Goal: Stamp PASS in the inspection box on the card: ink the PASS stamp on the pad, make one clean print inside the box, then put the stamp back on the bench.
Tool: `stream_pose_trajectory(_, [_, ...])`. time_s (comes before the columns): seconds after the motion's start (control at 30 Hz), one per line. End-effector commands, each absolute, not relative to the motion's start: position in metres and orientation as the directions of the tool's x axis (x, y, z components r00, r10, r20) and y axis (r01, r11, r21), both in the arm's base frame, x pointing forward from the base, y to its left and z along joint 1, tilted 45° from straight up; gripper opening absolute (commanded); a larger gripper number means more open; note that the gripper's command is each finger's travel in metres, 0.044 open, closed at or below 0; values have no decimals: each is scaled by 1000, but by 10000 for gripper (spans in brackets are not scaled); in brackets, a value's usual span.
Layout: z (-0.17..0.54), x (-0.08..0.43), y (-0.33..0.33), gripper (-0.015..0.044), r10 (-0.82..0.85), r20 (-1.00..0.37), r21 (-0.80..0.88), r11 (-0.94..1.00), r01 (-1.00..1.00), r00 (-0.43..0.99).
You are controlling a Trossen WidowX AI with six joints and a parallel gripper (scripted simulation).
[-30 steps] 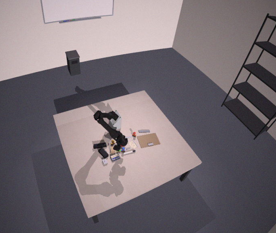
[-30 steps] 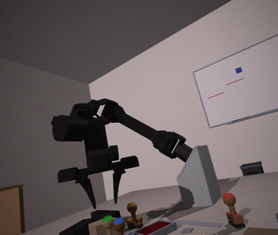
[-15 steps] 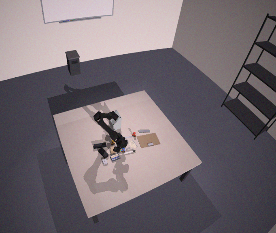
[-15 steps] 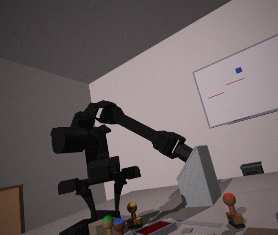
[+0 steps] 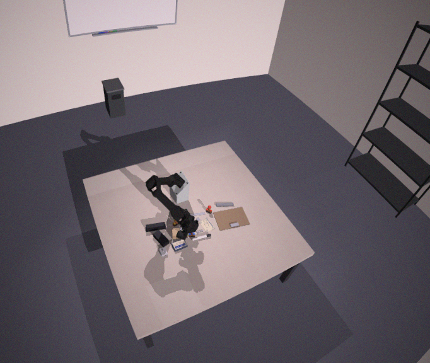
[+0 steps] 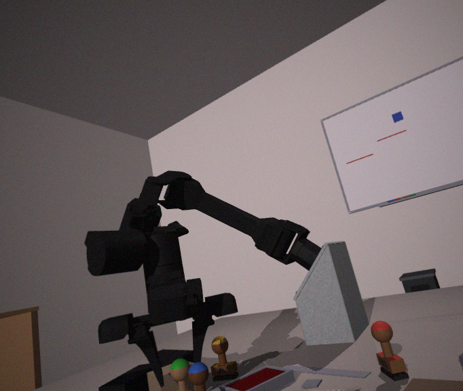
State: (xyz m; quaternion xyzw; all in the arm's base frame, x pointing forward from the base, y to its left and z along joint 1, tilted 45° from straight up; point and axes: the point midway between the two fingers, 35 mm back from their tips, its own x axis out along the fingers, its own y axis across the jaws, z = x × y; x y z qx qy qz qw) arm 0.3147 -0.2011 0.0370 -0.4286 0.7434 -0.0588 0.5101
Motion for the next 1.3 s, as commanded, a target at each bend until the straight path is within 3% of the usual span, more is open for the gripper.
stream_pose_trajectory(0.0, [31,311,-206,221,-695,-709,-517,629,-581,-121])
stream_pose_trajectory(0.33, [25,309,-212,221,-696,-708,-517,628,-582,-121])
stream_pose_trajectory(0.4, [27,311,-211,168,-699,-706,-523,626,-578,-118])
stream_pose_trajectory(0.8, [27,311,-211,88,-699,-706,-523,626,-578,-118])
stream_pose_trajectory(0.93, [28,311,-211,0,-699,-706,-523,626,-578,-117])
stream_pose_trajectory(1.27, [31,312,-207,0,-699,-706,-524,625,-578,-116])
